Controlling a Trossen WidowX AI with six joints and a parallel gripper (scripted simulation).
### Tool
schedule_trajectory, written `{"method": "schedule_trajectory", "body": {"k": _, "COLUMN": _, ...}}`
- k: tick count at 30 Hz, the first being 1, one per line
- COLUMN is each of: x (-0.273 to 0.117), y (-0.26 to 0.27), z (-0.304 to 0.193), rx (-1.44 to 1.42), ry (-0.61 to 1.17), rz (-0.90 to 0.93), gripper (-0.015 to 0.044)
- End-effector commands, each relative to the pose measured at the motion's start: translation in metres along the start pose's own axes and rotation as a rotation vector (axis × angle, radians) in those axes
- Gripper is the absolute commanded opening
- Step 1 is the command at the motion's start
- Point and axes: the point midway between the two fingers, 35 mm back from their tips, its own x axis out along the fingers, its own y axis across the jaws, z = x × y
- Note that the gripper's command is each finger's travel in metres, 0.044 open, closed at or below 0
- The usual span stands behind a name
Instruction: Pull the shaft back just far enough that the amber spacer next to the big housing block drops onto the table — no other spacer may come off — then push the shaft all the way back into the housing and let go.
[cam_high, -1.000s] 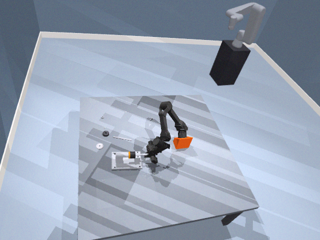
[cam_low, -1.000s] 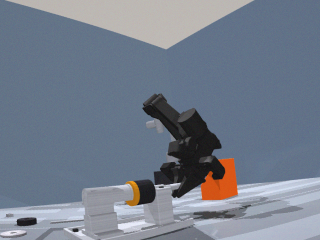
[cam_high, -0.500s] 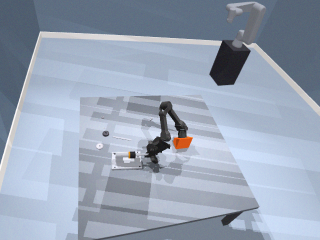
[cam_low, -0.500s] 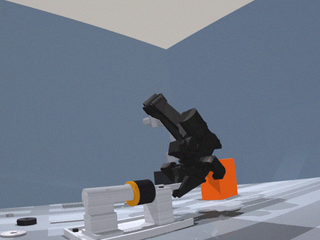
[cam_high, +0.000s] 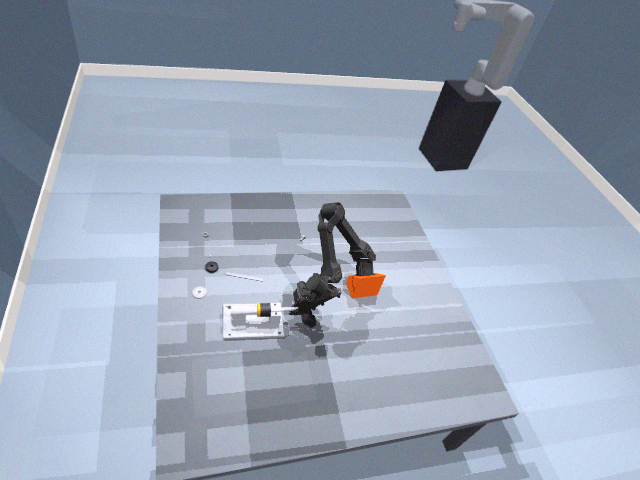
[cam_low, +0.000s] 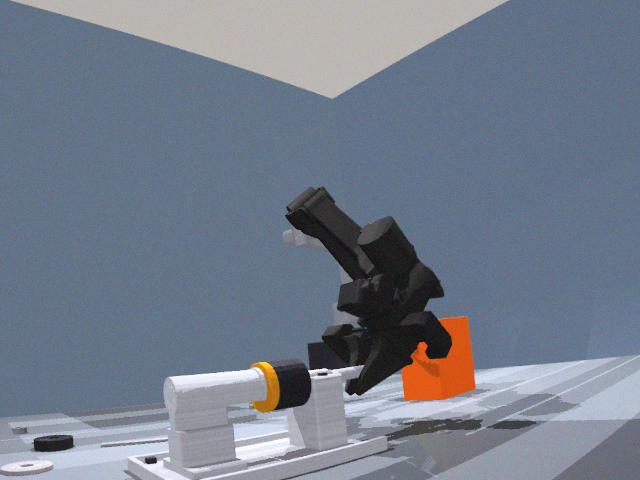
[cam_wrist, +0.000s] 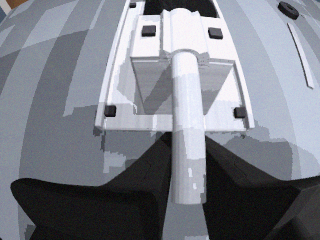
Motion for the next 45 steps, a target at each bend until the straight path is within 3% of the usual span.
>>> {"method": "schedule_trajectory", "body": {"k": 1, "x": -0.0006, "y": -0.0008, "z": -0.0018, "rx": 0.000, "ry": 0.002, "rz": -0.002, "gripper": 0.0000}}
{"method": "schedule_trajectory", "body": {"k": 45, "x": -0.0031, "y": 0.0000, "z": -0.0032, "rx": -0.001, "ry": 0.001, "rz": 0.000, "gripper": 0.0000}}
